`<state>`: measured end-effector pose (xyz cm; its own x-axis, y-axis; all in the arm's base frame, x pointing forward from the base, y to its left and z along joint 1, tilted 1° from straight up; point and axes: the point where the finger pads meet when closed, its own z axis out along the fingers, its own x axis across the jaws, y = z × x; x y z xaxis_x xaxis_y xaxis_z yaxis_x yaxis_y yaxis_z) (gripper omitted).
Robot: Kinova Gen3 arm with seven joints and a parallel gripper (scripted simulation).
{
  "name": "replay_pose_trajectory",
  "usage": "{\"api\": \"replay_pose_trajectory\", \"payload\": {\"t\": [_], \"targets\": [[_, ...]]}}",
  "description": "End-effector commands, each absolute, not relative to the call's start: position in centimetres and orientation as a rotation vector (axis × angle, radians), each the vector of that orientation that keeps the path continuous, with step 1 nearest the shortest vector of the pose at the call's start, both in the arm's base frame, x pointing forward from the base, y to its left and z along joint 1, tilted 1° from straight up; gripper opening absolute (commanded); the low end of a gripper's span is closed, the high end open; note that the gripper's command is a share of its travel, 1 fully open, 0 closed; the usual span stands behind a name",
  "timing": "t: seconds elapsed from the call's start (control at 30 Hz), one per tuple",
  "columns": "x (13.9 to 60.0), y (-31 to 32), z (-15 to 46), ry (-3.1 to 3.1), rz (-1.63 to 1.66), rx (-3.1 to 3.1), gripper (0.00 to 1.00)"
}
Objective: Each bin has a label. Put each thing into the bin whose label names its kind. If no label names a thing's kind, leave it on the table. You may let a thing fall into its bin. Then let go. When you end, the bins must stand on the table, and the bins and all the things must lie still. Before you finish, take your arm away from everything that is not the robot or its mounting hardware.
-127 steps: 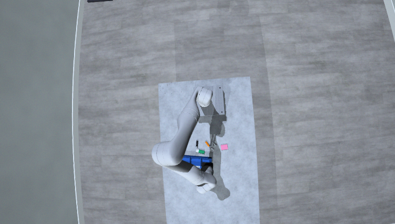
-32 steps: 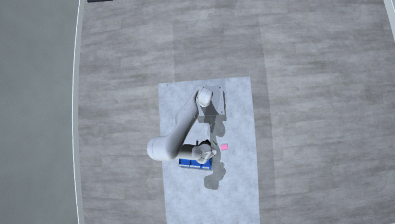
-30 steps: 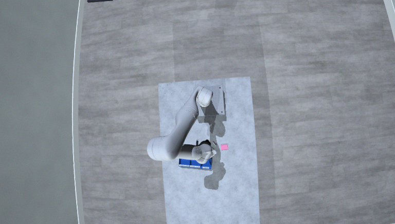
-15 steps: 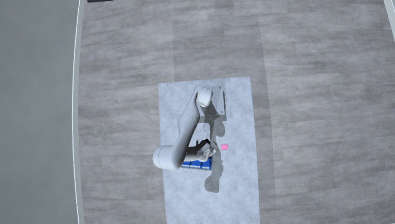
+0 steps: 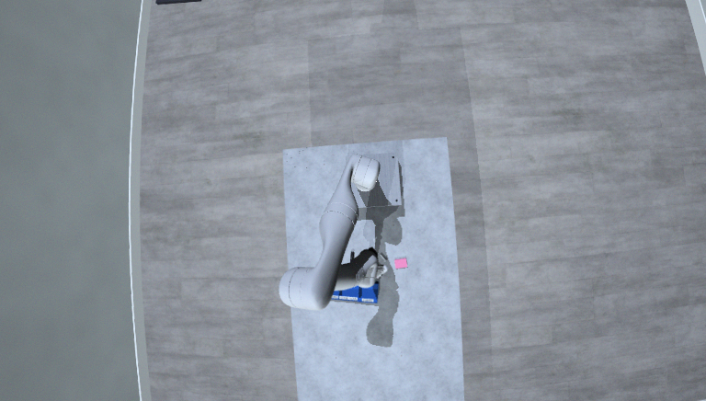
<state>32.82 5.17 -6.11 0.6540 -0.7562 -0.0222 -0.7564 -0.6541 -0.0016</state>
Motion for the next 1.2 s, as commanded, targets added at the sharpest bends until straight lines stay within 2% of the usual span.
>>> {"api": "replay_pose_trajectory", "payload": {"t": [0.0,1.07,1.1,1.17], "targets": [[33.0,4.9,-6.2,1.290,0.026,-2.851,0.60],[33.1,4.9,-7.3,1.300,0.028,-2.848,0.60],[33.1,4.9,-7.3,1.300,0.028,-2.848,0.31],[33.1,4.9,-7.3,1.300,0.028,-2.848,0.31]]}}
